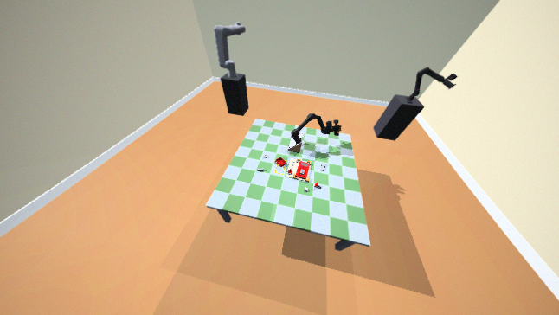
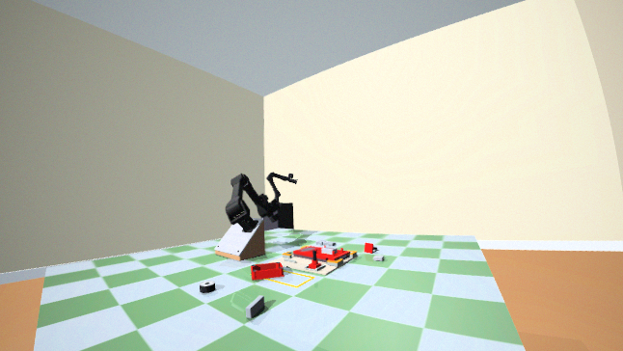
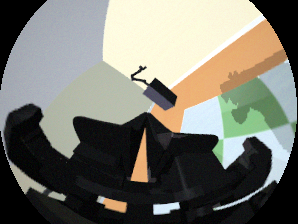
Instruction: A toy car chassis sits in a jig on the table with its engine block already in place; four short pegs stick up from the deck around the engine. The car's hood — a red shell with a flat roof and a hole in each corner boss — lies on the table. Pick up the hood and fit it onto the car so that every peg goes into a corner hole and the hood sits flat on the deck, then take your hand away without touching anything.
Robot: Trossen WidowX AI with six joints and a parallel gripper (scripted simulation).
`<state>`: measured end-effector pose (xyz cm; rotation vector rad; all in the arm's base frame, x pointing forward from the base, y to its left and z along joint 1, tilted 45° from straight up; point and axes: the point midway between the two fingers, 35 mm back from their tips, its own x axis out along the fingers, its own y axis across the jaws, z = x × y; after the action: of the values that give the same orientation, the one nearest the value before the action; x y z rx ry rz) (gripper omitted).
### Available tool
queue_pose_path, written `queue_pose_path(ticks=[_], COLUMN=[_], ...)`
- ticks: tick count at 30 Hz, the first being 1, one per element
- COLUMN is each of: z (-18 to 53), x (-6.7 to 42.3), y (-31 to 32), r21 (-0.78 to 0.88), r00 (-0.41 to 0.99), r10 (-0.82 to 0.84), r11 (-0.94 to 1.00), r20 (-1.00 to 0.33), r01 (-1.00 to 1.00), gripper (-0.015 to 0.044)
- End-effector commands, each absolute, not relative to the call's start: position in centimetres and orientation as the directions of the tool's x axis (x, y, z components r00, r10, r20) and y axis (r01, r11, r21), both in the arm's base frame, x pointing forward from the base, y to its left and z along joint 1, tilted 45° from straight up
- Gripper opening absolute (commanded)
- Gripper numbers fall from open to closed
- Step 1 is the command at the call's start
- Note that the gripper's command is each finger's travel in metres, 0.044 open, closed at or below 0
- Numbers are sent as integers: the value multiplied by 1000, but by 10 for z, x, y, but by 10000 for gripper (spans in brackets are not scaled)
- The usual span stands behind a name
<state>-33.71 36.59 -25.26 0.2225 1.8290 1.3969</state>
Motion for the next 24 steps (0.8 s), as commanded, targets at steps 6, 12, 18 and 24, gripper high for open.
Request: queue_pose_path(ticks=[6, 12, 18, 24], z=[-243, -225, -207, -182], x=[-304, -226, -148, -46], y=[399, 452, 485, 502], r21=[844, 764, 674, 517], r00=[-567, -378, -211, 3], r10=[626, 696, 725, 696], r11=[371, 393, 436, 536], r20=[-536, -611, -656, -718], r01=[-387, -511, -597, -667], gripper=[157, 315, 440, 440])
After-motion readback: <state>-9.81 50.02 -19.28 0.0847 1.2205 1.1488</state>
